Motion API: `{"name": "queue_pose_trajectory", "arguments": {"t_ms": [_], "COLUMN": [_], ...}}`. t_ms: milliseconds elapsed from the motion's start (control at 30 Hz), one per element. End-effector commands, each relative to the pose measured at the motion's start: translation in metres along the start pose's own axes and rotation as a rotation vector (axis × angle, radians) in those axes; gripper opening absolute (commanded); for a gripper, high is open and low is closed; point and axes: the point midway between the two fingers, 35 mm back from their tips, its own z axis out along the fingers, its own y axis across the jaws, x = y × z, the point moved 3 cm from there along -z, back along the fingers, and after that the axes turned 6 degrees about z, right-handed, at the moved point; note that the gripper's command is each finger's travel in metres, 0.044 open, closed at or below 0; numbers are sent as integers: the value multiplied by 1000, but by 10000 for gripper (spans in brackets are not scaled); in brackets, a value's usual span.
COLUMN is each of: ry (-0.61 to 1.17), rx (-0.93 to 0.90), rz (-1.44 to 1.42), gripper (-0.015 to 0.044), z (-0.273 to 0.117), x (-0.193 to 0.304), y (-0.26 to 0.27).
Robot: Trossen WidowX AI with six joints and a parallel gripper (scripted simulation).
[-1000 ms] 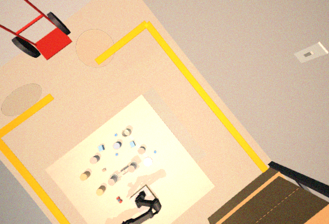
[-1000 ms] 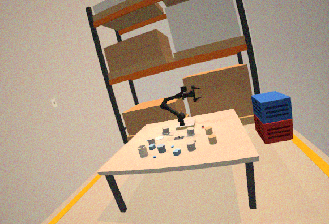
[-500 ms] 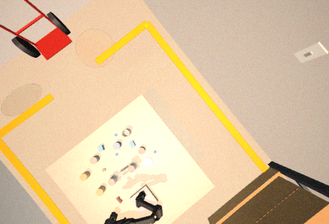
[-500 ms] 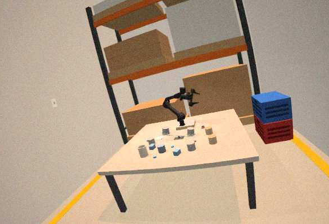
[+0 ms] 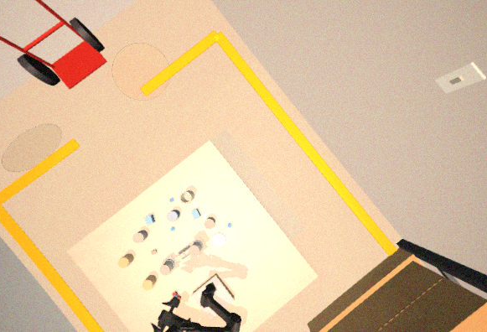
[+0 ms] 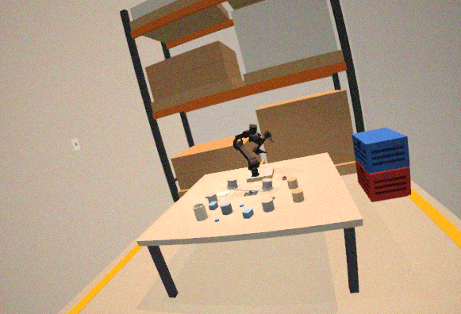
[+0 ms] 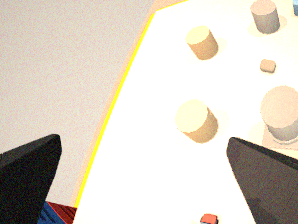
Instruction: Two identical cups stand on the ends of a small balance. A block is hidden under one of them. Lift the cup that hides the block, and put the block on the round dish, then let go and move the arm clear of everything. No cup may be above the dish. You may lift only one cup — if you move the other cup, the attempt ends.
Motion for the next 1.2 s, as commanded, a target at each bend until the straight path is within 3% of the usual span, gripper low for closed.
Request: {"name": "queue_pose_trajectory", "arguments": {"t_ms": [0, 700, 967, 1167], "ry": [-72, -125, -117, 19], "rx": [126, 783, 803, 803], "rz": [-56, -233, -240, -352], "gripper": [440, 440, 440, 440], "z": [-8, -70, -72, -58], "x": [-14, -35, -35, -45], "y": [-22, -120, -122, -119]}}
